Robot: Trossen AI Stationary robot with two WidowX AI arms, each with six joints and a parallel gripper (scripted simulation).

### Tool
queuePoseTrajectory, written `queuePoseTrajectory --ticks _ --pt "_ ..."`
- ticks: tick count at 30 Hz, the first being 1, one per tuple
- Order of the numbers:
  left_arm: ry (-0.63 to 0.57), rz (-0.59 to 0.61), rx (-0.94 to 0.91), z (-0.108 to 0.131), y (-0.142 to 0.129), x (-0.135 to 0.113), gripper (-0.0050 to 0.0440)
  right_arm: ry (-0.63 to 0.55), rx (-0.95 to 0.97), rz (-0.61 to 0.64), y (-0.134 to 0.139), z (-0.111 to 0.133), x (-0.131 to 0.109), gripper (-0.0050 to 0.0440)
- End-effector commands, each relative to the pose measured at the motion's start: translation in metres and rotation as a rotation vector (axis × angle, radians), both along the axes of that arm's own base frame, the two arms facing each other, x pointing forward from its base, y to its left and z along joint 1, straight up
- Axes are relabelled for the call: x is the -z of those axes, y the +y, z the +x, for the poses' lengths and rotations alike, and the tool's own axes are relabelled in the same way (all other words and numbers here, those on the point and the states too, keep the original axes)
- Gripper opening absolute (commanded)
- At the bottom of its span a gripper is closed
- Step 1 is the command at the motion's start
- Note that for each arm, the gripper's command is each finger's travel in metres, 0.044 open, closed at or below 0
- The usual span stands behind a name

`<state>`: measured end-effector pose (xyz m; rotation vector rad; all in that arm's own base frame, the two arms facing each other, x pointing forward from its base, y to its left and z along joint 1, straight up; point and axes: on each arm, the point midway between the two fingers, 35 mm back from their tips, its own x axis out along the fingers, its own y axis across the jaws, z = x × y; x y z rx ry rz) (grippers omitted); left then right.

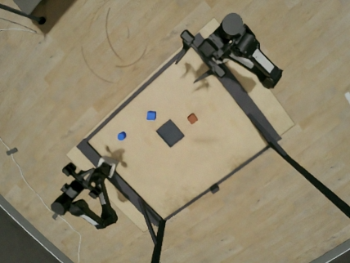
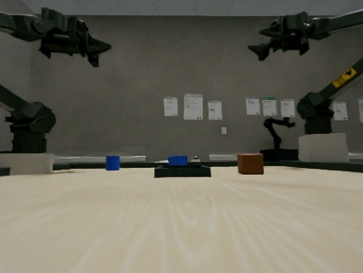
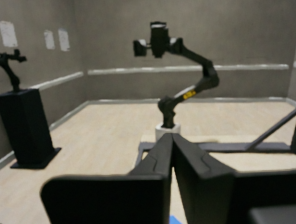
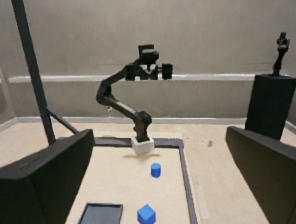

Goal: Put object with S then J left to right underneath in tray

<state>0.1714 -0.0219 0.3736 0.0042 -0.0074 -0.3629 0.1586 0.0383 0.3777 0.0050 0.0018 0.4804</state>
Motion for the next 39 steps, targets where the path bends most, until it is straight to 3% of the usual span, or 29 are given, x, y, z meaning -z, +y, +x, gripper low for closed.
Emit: queuePoseTrajectory --ticks 1,8,18,20,24,31,35,37,39 --pt "0.000 0.009 0.008 -0.010 -0.002 -0.011 -0.0050 -0.006 -0.003 -0.008 0.001 -0.001 -0.005 0.0400" --pt "0.005 0.002 0.007 -0.009 -0.001 -0.008 -0.0050 0.059 -0.001 0.078 -0.013 0.015 -0.013 0.0400" --pt "0.005 0.002 0.007 -0.009 -0.001 -0.008 -0.0050 0.420 0.025 0.359 -0.045 0.109 -0.009 0.0400" --pt "0.005 0.002 0.007 -0.009 -0.001 -0.008 -0.0050 0.420 0.025 0.359 -0.045 0.109 -0.009 0.0400" --pt "0.005 0.002 0.007 -0.009 -0.001 -0.008 -0.0050 0.602 0.053 0.426 -0.043 0.157 0.013 0.0400" --pt "0.005 0.002 0.007 -0.009 -0.001 -0.008 -0.0050 0.874 0.123 0.479 -0.023 0.219 0.059 0.0400" --pt "0.005 0.002 0.007 -0.009 -0.001 -0.008 -0.0050 1.024 0.178 0.475 -0.004 0.249 0.094 0.0400" --pt "0.005 0.002 0.007 -0.009 -0.001 -0.008 -0.0050 1.024 0.178 0.475 -0.004 0.249 0.094 0.0400" --pt "0.005 0.002 0.007 -0.009 -0.001 -0.008 -0.0050 1.117 0.217 0.461 0.010 0.266 0.120 0.0400"
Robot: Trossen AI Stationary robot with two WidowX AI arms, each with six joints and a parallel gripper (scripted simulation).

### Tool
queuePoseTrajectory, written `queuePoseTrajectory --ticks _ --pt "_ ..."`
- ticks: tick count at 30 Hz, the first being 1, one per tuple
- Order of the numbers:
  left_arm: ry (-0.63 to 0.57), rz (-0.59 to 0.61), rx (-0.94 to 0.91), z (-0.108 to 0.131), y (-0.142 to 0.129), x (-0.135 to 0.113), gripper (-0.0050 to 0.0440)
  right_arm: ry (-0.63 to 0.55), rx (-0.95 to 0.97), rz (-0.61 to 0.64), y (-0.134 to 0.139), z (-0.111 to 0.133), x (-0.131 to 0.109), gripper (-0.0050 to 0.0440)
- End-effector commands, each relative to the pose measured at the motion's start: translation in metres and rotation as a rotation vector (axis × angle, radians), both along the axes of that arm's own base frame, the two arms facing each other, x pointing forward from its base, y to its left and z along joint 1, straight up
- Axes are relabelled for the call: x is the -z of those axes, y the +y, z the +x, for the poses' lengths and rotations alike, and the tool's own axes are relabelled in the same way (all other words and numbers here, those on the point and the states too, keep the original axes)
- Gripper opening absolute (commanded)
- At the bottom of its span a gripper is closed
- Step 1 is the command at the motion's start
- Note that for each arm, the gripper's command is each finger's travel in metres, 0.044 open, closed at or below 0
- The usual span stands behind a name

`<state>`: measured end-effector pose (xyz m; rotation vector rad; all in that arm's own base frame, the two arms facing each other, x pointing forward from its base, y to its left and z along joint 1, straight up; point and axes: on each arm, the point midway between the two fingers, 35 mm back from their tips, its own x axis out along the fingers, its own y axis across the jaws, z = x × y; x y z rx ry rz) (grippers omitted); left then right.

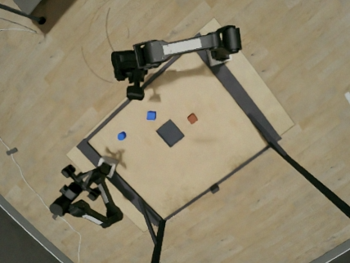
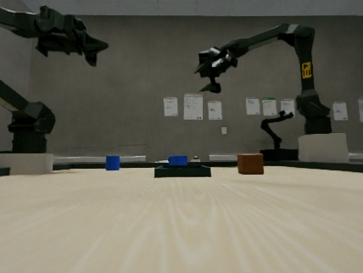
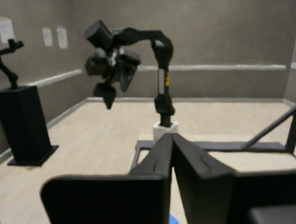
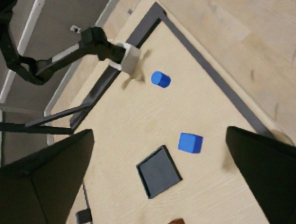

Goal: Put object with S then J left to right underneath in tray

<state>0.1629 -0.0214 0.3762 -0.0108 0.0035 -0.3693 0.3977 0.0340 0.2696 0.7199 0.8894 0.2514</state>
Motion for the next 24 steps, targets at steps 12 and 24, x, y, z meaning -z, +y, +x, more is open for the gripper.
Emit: queuePoseTrajectory --ticks 12,24 --pt "-0.008 0.014 0.001 -0.001 -0.001 -0.005 -0.0050 0.481 0.039 -0.230 0.104 0.065 0.142 0.0400" --pt "-0.008 0.014 0.001 -0.001 -0.001 -0.005 -0.0050 0.685 0.058 -0.511 0.172 0.047 0.259 0.0400"
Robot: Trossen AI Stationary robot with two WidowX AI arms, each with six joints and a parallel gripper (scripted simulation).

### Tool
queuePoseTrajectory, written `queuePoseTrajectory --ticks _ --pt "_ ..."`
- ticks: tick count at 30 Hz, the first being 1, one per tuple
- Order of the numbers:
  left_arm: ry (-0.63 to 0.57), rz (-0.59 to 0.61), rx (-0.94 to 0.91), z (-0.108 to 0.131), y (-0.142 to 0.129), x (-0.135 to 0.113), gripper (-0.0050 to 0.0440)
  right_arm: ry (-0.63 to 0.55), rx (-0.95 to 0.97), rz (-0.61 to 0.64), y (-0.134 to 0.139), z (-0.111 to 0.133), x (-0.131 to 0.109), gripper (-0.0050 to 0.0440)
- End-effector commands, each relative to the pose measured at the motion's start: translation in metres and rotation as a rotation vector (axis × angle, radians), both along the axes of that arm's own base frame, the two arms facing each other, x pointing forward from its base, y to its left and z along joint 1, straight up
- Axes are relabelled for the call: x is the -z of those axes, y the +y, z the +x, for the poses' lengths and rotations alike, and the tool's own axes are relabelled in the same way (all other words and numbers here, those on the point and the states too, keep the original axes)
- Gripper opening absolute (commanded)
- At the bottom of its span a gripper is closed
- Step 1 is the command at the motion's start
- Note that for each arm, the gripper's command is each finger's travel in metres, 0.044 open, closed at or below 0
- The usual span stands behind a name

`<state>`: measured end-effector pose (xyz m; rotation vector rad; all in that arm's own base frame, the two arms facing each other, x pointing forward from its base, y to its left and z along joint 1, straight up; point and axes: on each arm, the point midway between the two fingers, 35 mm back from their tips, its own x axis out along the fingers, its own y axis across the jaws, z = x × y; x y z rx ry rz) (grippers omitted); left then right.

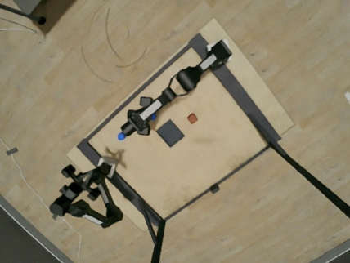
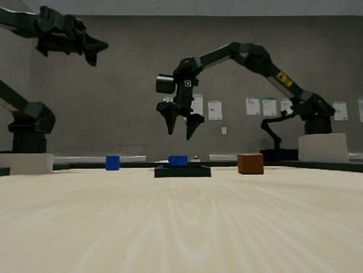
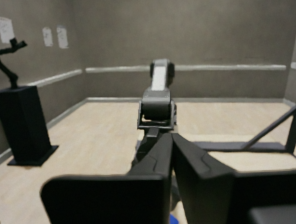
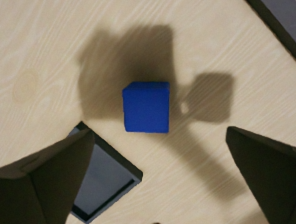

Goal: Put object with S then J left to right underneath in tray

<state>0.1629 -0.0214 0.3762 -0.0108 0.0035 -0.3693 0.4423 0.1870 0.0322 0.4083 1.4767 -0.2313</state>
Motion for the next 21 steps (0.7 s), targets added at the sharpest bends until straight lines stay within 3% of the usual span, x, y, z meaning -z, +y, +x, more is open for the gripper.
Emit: queuePoseTrajectory --ticks 1,21 --pt "-0.008 0.014 0.001 -0.0008 -0.0010 -0.0053 -0.0050 0.050 -0.005 -0.087 0.0211 0.0009 0.0262 0.0400" --pt "-0.008 0.014 0.001 -0.0008 -0.0010 -0.0053 -0.0050 0.042 -0.006 -0.087 0.0214 0.0020 0.0232 0.0400"
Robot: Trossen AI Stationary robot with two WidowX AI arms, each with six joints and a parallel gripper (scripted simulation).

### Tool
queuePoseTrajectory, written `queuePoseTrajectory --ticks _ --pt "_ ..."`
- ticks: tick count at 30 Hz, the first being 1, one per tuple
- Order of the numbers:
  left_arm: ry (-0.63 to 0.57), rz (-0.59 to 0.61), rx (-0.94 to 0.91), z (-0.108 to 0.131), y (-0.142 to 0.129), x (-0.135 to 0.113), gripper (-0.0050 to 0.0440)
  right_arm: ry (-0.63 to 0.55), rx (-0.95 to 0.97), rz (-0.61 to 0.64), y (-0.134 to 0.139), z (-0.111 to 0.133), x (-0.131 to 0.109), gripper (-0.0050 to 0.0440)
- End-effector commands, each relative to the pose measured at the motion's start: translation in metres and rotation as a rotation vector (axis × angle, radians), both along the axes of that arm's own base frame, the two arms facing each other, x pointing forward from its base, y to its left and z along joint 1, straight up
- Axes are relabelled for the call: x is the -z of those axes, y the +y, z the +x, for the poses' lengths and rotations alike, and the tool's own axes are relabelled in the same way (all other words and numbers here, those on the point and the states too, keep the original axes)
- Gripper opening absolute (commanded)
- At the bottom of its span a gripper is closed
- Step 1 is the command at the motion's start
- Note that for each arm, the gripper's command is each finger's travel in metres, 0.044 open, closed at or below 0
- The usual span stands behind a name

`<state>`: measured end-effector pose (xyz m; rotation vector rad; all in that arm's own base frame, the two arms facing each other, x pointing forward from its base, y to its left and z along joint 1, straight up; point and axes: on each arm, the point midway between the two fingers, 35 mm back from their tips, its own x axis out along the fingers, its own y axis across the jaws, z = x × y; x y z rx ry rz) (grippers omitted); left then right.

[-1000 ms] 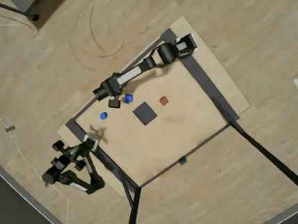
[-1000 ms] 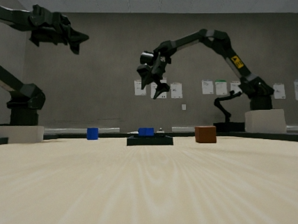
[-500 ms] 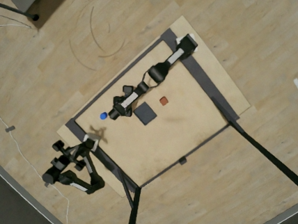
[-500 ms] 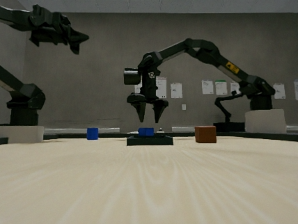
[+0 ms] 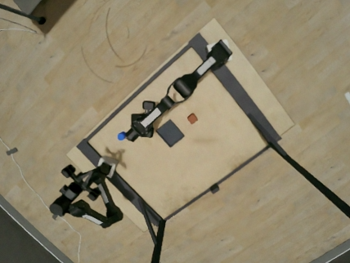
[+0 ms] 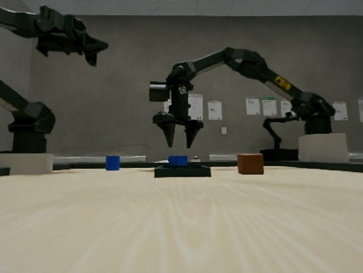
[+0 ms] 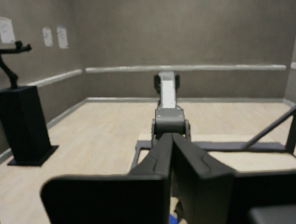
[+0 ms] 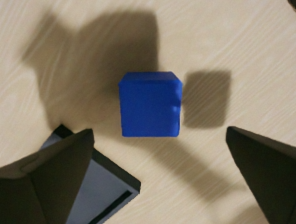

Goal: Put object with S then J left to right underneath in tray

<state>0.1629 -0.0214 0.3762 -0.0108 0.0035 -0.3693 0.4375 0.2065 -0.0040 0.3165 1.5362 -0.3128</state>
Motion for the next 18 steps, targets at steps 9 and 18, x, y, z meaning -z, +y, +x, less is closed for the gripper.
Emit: queuePoseTrajectory --ticks 9,18 --pt "-0.008 0.014 0.001 -0.001 -0.001 -0.005 -0.0050 -0.024 0.004 0.010 0.003 0.007 0.000 0.0400" --pt "-0.008 0.014 0.001 -0.001 -0.001 -0.005 -0.0050 -0.010 0.009 0.015 0.005 0.013 0.043 0.0400"
